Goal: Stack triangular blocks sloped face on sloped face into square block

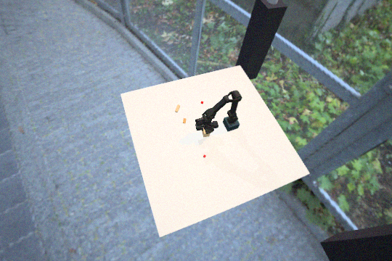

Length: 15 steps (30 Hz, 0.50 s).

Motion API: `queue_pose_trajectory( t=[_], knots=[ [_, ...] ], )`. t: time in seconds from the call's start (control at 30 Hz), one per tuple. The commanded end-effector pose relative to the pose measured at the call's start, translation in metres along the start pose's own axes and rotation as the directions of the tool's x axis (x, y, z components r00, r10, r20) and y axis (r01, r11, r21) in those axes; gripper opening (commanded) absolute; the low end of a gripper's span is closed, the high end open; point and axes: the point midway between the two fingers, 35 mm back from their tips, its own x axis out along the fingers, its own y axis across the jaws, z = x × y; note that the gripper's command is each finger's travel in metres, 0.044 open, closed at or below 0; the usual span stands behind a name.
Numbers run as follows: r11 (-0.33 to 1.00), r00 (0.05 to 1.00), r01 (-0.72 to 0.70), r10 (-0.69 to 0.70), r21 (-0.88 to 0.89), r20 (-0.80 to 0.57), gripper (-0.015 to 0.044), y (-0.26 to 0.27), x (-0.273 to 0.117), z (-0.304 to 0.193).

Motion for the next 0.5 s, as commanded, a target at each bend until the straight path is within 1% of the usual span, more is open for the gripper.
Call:
queue_pose_trajectory(
  t=[0.0,0.03,0.47],
  knots=[
    [1.0,1.0,-0.001,0.001,0.001,-0.003,0.0,0.0003,0.0005,-0.0003],
    [1.0,1.0,-0.002,0.002,0.002,-0.005,0.0,0.0005,0.0007,-0.0004],
    [1.0,1.0,0.0,0.0,0.0,0.0,0.0341,0.0,0.0,0.0]
  ],
)
